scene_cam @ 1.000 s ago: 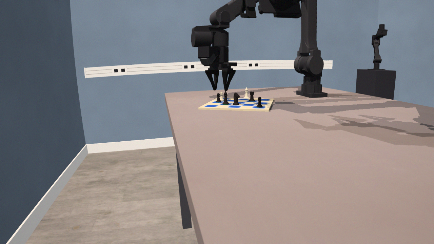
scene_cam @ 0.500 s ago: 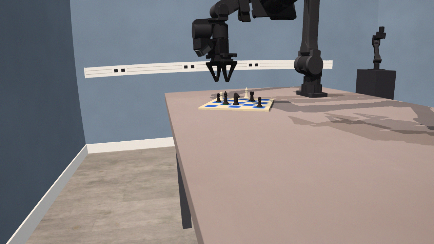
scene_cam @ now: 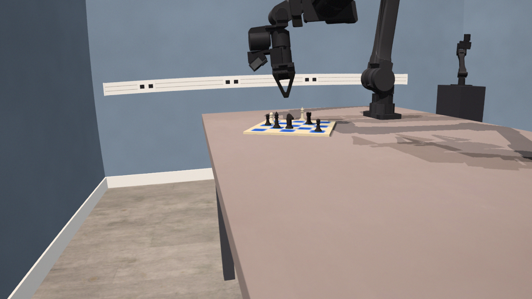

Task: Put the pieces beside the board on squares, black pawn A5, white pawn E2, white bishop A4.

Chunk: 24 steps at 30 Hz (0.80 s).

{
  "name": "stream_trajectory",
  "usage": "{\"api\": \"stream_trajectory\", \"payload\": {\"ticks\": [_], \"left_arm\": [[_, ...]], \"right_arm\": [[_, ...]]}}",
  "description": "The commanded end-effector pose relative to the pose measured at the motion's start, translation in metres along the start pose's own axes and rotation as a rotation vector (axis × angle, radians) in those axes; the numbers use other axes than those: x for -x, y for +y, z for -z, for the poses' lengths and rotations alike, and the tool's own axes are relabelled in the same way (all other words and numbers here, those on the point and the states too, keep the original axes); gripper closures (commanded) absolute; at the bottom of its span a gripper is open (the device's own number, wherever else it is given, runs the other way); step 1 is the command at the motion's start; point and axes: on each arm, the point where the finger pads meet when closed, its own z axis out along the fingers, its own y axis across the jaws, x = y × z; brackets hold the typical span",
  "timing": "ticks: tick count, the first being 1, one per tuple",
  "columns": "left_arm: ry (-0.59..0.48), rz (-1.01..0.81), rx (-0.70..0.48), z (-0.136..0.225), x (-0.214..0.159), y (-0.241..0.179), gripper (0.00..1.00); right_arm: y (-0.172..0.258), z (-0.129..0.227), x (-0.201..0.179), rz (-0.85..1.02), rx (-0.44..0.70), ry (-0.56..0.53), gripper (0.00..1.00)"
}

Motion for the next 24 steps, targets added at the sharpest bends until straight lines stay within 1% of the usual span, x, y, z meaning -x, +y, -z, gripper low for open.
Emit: {"api": "stream_trajectory", "payload": {"ticks": [1,5,7,8,11,22,24], "left_arm": [[-0.036,-0.065,-0.031,-0.019,0.031,0.005,0.0],[-0.036,-0.075,-0.057,-0.031,0.034,-0.001,0.0],[-0.036,-0.075,-0.057,-0.031,0.034,-0.001,0.0],[-0.037,-0.075,-0.051,-0.03,0.034,0.002,0.0],[-0.029,-0.076,-0.086,-0.042,0.034,-0.007,0.0],[-0.031,-0.092,-0.14,-0.068,0.04,-0.02,0.0],[-0.031,-0.092,-0.14,-0.068,0.04,-0.02,0.0]], "right_arm": [[-0.011,0.019,0.003,-0.308,0.024,-0.051,0.4],[-0.026,0.019,-0.011,-0.541,0.051,-0.036,0.4],[-0.026,0.019,-0.011,-0.541,0.051,-0.036,0.4],[-0.026,0.025,-0.007,-0.597,0.063,-0.05,0.4],[-0.042,0.021,-0.024,-0.818,0.088,-0.023,0.4],[-0.082,0.027,-0.056,-1.458,0.173,0.003,0.4],[-0.082,0.027,-0.056,-1.458,0.173,0.003,0.4]]}}
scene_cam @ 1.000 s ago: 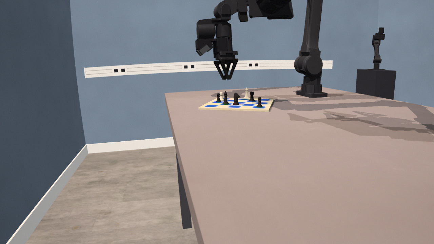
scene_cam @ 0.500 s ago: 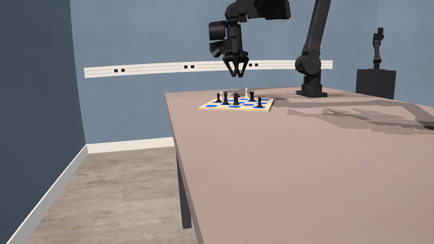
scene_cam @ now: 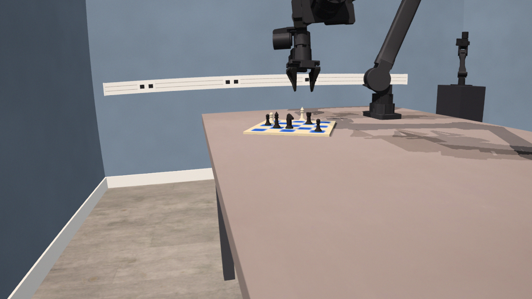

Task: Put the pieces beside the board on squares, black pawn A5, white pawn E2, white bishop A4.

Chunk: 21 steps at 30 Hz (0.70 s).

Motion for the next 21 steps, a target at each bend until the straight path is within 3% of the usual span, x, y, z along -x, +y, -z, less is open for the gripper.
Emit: {"api": "stream_trajectory", "payload": {"ticks": [1,4,7,11,15,17,19,21], "left_arm": [[-0.027,-0.057,0.001,-0.006,0.026,0.014,0.0],[-0.027,-0.06,-0.018,-0.015,0.027,0.009,0.0],[-0.017,-0.021,-0.015,-0.011,0.027,-0.007,0.0],[0.007,0.016,0.036,-0.009,0.032,-0.045,0.0],[0.023,0.022,0.161,0.001,0.048,-0.088,0.0],[0.023,0.022,0.161,0.001,0.048,-0.088,0.0],[0.019,0.016,0.215,0.007,0.059,-0.104,0.0],[0.029,0.023,0.277,0.018,0.054,-0.121,0.0]], "right_arm": [[0.006,0.015,0.005,-0.215,0.053,-0.018,0.4],[-0.009,0.015,0.013,-0.336,0.071,-0.009,0.4],[-0.004,0.02,0.019,-0.292,0.102,-0.018,0.4],[0.006,0.018,0.018,-0.102,0.106,-0.036,0.4],[0.029,0.023,0.016,0.173,0.132,-0.074,0.4],[0.029,0.023,0.016,0.173,0.132,-0.074,0.4],[0.036,0.021,0.012,0.318,0.132,-0.09,0.62],[0.044,0.019,0.007,0.468,0.128,-0.108,0.65]]}}
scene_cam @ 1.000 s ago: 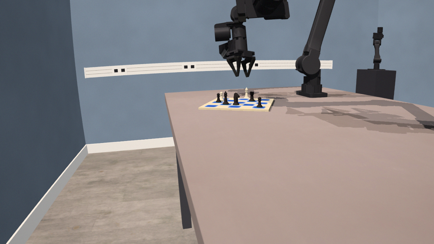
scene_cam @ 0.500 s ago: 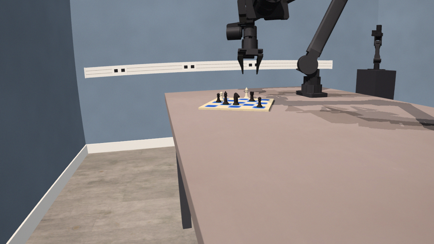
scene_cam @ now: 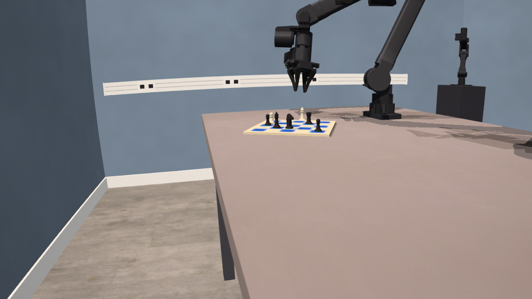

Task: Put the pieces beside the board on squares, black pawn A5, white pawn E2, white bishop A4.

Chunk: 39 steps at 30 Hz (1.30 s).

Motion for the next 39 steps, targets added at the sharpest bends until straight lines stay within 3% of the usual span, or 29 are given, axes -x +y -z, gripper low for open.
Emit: {"api": "stream_trajectory", "payload": {"ticks": [1,11,13,16,27,35,39], "left_arm": [[-0.008,0.013,0.041,0.025,0.013,-0.027,0.0],[-0.018,0.02,0.197,0.069,0.01,-0.055,0.0],[-0.018,0.02,0.197,0.069,0.01,-0.055,0.0],[-0.023,0.023,0.23,0.08,0.008,-0.06,0.0],[-0.039,0.029,0.335,0.112,-0.001,-0.069,0.0],[-0.04,0.018,0.353,0.111,0.004,-0.064,0.0],[-0.043,0.018,0.353,0.111,0.005,-0.064,0.0]], "right_arm": [[0.04,0.014,0.004,0.327,0.062,-0.032,0.65],[0.064,0.004,-0.018,0.896,0.039,-0.064,0.65],[0.064,0.004,-0.018,0.896,0.039,-0.064,0.65],[0.068,0.001,-0.026,1.078,0.023,-0.066,0.65],[0.046,-0.017,-0.058,1.702,-0.13,0.012,0.65],[0.031,-0.02,-0.063,1.858,-0.216,0.058,0.65],[0.028,-0.025,-0.061,1.84,-0.231,0.052,0.65]]}}
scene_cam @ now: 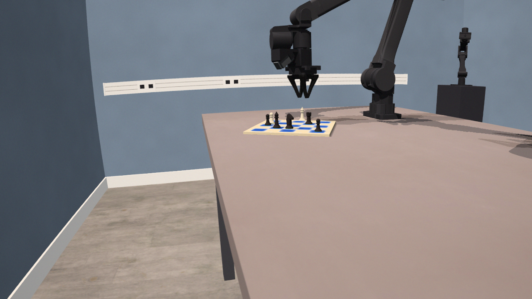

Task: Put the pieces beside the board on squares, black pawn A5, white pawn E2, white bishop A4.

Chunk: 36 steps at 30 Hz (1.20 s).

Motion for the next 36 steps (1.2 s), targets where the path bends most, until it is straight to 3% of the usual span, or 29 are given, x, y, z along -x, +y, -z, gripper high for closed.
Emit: {"api": "stream_trajectory", "payload": {"ticks": [1,33,36], "left_arm": [[-0.024,0.002,-0.001,0.0,0.017,0.0,0.0],[-0.024,0.002,-0.001,0.0,0.017,0.0,0.0],[-0.024,0.002,-0.001,0.0,0.017,0.0,0.0]], "right_arm": [[-0.003,0.004,0.006,0.035,-0.011,-0.011,0.65],[-0.007,-0.042,0.007,0.035,-0.009,-0.012,0.65],[-0.008,-0.045,0.008,0.035,-0.01,-0.015,0.69]]}}
